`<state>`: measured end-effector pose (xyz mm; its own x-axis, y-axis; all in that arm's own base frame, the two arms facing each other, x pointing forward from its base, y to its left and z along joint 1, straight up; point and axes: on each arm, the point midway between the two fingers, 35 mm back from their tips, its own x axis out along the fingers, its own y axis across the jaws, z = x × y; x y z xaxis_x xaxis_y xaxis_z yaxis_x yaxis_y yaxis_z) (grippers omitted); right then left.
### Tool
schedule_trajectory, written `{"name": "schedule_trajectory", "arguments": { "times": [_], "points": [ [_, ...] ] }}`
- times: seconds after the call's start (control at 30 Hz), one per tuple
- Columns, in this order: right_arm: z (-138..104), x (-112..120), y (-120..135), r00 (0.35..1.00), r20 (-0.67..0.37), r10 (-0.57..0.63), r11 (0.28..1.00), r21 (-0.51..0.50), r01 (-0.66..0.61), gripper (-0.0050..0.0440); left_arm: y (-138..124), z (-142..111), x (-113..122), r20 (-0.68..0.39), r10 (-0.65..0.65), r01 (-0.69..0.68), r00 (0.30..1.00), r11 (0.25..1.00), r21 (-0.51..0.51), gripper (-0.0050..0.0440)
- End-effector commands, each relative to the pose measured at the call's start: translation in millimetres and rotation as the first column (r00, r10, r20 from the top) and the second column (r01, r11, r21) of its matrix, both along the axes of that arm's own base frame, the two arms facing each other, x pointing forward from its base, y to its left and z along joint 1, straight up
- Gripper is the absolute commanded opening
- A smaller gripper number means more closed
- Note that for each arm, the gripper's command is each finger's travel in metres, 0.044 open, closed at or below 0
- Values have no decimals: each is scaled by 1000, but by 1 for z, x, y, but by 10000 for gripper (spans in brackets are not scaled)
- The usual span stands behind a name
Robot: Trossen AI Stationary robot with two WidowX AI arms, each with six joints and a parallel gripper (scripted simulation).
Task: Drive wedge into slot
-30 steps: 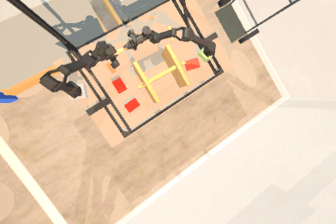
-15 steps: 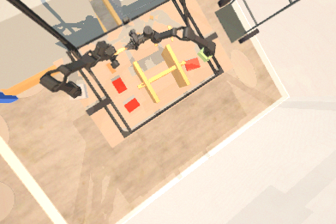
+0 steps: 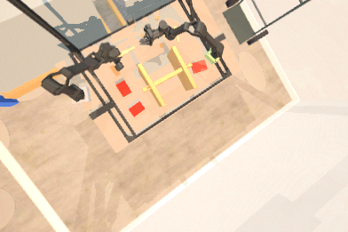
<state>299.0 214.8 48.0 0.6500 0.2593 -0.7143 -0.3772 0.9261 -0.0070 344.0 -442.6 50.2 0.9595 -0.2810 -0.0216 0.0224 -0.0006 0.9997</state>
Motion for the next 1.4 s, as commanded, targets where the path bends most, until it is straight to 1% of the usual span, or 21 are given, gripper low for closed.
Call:
{"name": "schedule_trajectory", "arguments": {
  "times": [0.0,0.07,0.13,0.2,0.3,0.37,0.43,0.53,0.57,0.63,0.77,0.93,1.13,1.2,1.3,1.37],
  "points": [
    [1,0,0,1000,3,0,1000,2,0,0,8,41,16,-9,0,-1,1000,995,-99,337],
    [1,0,0,1000,3,0,1000,2,0,0,8,41,16,-9,0,-1,1000,995,-99,337],
    [1,0,0,1000,3,0,1000,2,0,0,13,74,22,-26,-23,18,999,984,-180,385],
    [1,0,0,1000,3,0,1000,2,0,0,18,102,25,-40,-44,32,998,969,-247,433],
    [1,0,0,1000,3,0,1000,2,0,0,31,125,32,-55,-54,35,997,950,-311,440],
    [1,0,0,1000,3,0,1000,2,0,0,52,144,43,-73,-52,20,996,926,-376,440],
    [1,0,0,1000,3,0,1000,2,0,0,81,163,57,-95,-45,-3,994,893,-450,440],
    [1,0,0,1000,3,0,1000,2,0,0,122,188,69,-123,-38,-36,992,837,-546,440],
    [1,0,0,1000,3,0,1000,2,0,0,137,196,73,-133,-37,-48,990,813,-580,440],
    [1,0,0,1000,3,0,1000,2,0,0,137,196,73,-133,-37,-48,990,813,-580,440],
    [1,0,0,1000,3,0,1000,2,0,0,198,224,78,-170,-35,-96,985,706,-702,440],
    [1,0,0,1000,3,0,1000,2,0,0,271,251,67,-209,-41,-154,977,542,-826,440],
    [1,0,0,1000,3,0,1000,2,0,0,346,269,36,-242,-59,-212,969,316,-925,440],
    [1,0,0,1000,3,0,1000,2,0,0,346,269,36,-242,-59,-212,969,316,-925,440],
    [1,0,0,1000,3,0,1000,2,0,0,370,272,21,-248,-61,-228,967,229,-946,440],
    [1,0,0,1000,3,0,1000,2,0,0,392,273,9,-245,-39,-235,969,167,-957,440]
  ]
}}
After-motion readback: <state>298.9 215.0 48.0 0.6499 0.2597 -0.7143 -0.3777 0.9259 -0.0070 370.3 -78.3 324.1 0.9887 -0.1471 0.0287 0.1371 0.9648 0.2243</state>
